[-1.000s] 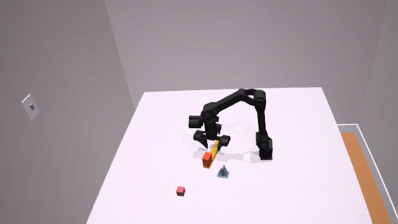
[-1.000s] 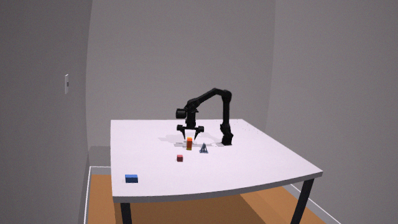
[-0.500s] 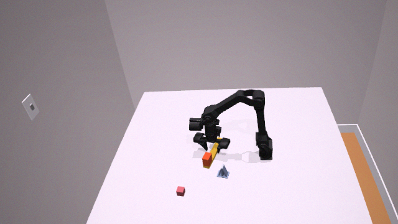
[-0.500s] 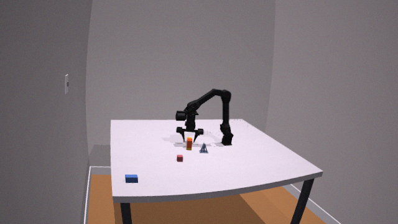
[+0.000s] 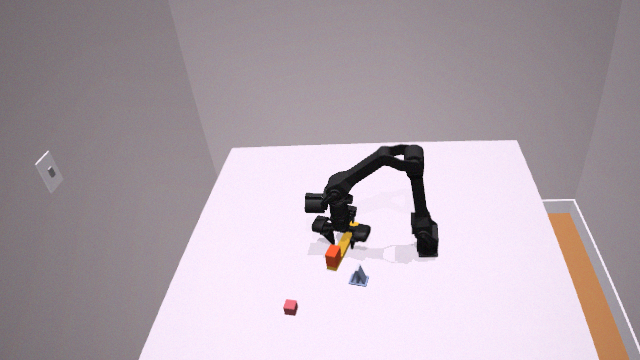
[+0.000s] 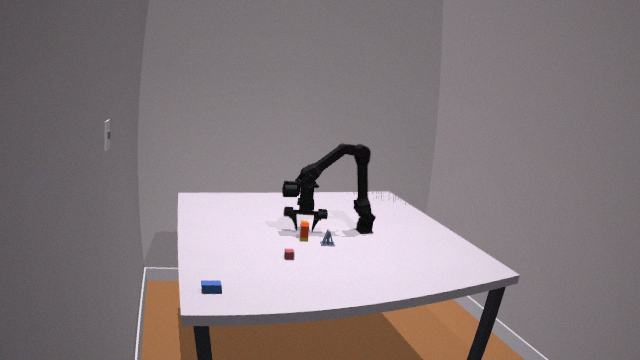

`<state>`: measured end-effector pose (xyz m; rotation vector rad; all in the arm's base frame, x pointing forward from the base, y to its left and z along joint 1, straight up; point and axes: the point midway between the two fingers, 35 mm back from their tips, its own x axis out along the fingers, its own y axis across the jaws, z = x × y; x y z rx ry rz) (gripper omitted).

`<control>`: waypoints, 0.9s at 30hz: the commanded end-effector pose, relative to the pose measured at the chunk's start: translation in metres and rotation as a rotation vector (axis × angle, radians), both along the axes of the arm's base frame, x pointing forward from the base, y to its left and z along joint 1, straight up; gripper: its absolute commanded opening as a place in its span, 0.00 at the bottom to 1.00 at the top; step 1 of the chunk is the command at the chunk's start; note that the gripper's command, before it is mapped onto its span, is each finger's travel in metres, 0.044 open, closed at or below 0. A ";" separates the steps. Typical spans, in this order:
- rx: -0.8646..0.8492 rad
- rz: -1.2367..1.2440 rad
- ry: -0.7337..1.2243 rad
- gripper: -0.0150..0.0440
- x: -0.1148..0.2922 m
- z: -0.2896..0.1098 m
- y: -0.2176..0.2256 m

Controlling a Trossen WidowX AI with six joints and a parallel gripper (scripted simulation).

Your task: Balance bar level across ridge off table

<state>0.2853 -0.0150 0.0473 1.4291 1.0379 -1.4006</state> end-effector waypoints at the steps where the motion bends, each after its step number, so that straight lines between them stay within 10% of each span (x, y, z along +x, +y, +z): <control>1: 0.004 0.004 0.000 0.79 0.000 -0.001 0.001; 21: 0.000 0.000 0.000 0.26 0.001 0.006 0.000; 27: 0.001 0.001 -0.001 0.25 0.004 0.021 0.000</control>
